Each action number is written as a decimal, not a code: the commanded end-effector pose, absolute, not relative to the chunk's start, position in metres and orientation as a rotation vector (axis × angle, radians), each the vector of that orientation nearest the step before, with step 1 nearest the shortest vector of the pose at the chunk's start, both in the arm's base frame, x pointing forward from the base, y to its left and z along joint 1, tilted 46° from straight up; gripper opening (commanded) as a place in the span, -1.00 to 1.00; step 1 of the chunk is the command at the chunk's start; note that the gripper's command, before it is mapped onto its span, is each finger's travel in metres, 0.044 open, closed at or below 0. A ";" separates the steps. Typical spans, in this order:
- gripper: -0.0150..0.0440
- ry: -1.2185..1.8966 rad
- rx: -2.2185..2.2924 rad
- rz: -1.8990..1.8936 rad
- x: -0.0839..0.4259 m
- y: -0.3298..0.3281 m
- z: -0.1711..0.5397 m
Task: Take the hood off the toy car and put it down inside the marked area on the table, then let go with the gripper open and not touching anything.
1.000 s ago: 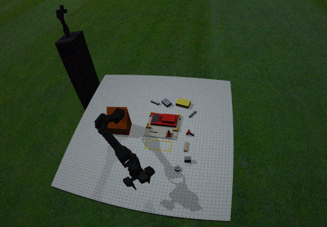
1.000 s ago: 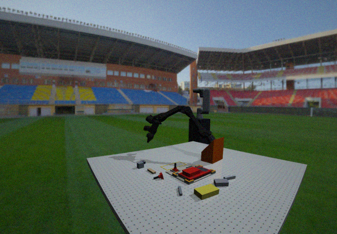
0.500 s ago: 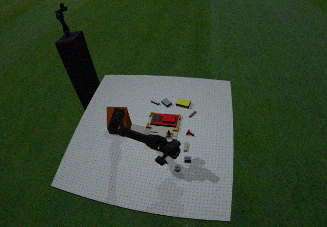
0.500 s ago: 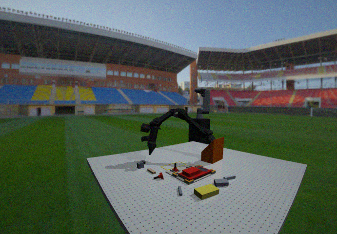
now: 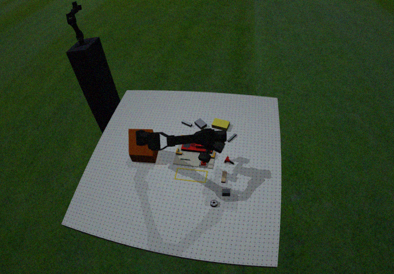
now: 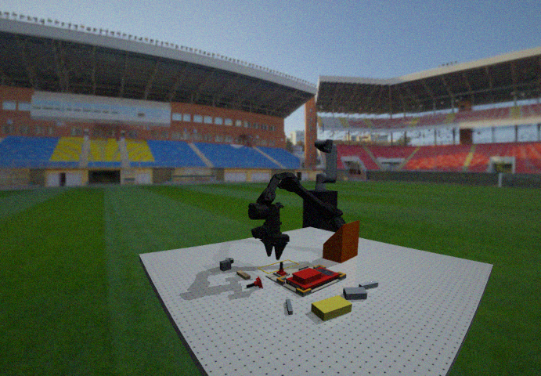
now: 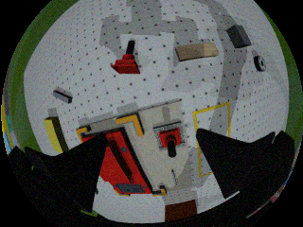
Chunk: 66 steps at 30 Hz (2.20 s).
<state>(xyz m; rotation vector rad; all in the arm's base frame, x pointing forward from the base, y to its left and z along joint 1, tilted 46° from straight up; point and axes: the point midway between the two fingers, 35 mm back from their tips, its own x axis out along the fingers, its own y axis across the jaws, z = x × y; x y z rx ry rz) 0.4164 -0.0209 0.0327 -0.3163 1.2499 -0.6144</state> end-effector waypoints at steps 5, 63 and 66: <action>1.00 1.377 -0.563 -0.592 0.357 0.059 -0.042; 1.00 1.384 -0.619 -0.593 0.352 0.039 -0.088; 1.00 1.384 -0.619 -0.594 0.352 0.037 -0.090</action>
